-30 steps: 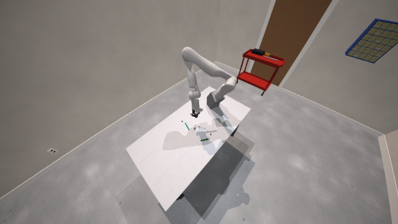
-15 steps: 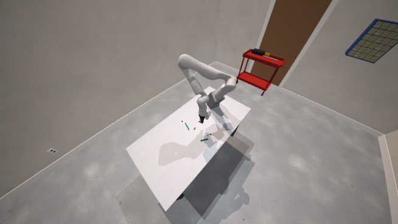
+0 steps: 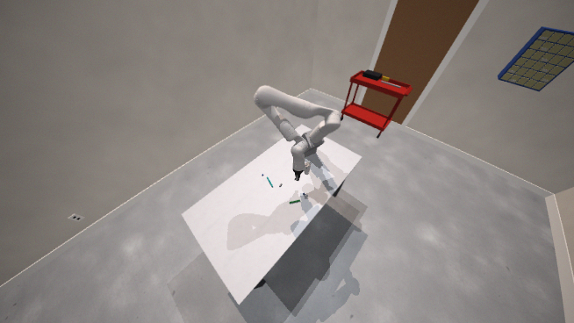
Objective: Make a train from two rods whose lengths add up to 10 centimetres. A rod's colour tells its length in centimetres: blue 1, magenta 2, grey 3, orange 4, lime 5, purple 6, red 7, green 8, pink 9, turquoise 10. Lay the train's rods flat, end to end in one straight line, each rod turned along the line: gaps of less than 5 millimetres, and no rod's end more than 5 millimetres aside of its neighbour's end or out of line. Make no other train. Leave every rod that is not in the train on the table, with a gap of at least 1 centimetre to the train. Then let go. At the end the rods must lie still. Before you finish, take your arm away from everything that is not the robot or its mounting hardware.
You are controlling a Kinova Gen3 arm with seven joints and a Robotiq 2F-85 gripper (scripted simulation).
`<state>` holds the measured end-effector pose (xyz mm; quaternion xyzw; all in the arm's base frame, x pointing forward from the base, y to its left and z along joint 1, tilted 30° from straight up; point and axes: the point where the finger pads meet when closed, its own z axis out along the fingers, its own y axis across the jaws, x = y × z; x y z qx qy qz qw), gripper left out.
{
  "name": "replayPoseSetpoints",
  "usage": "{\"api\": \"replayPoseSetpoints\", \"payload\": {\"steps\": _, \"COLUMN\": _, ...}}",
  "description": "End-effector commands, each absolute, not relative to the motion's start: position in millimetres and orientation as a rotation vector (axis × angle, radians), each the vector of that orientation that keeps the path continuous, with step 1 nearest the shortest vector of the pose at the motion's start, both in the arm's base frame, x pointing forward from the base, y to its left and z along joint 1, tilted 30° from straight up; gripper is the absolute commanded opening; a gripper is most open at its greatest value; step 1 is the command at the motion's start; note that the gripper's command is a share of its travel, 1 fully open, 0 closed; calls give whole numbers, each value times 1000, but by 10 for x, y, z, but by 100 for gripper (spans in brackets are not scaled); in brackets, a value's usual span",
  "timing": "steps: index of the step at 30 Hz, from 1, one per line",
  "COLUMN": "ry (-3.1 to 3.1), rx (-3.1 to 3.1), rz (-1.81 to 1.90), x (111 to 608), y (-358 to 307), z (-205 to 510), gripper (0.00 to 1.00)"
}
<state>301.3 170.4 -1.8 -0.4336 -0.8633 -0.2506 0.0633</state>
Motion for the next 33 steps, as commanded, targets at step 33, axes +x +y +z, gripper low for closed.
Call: {"api": "replayPoseSetpoints", "payload": {"steps": 33, "ry": -2609, "rx": -1308, "rz": -756, "x": 3103, "y": 2094, "z": -705, "gripper": 5}}
